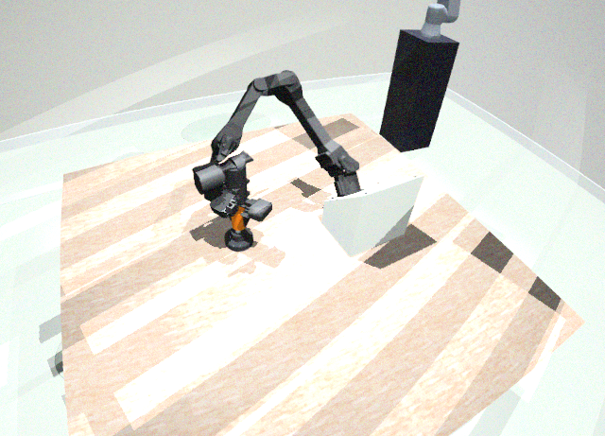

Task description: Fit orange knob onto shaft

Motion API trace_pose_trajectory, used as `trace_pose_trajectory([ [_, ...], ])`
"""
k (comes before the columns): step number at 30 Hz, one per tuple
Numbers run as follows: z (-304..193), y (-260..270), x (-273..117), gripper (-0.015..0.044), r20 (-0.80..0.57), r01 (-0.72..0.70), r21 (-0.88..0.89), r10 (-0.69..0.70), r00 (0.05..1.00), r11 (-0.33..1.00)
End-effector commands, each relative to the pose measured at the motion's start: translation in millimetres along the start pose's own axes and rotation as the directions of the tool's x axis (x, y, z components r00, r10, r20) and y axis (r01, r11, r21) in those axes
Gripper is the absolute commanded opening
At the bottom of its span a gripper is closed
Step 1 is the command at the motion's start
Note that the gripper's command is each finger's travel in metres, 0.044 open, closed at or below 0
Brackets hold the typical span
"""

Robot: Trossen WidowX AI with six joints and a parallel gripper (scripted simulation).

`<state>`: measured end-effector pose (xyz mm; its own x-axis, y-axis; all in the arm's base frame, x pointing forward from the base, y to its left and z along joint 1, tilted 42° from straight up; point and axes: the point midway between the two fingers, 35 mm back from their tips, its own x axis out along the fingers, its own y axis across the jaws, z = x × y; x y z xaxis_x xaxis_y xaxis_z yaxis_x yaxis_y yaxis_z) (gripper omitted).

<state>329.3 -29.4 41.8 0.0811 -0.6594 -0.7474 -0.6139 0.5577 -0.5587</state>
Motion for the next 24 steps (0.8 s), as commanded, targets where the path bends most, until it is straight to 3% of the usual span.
trace_pose_trajectory([
  [1, 0.2, -1.8, -2.1, 0.0000, 0.006, 0.003, 0.011, -0.003, 1.000, 1.000],
  [24, 2.6, -1.1, -1.0, 0.0000, 0.006, 0.003, 0.011, -0.003, 1.000, 1.000],
])
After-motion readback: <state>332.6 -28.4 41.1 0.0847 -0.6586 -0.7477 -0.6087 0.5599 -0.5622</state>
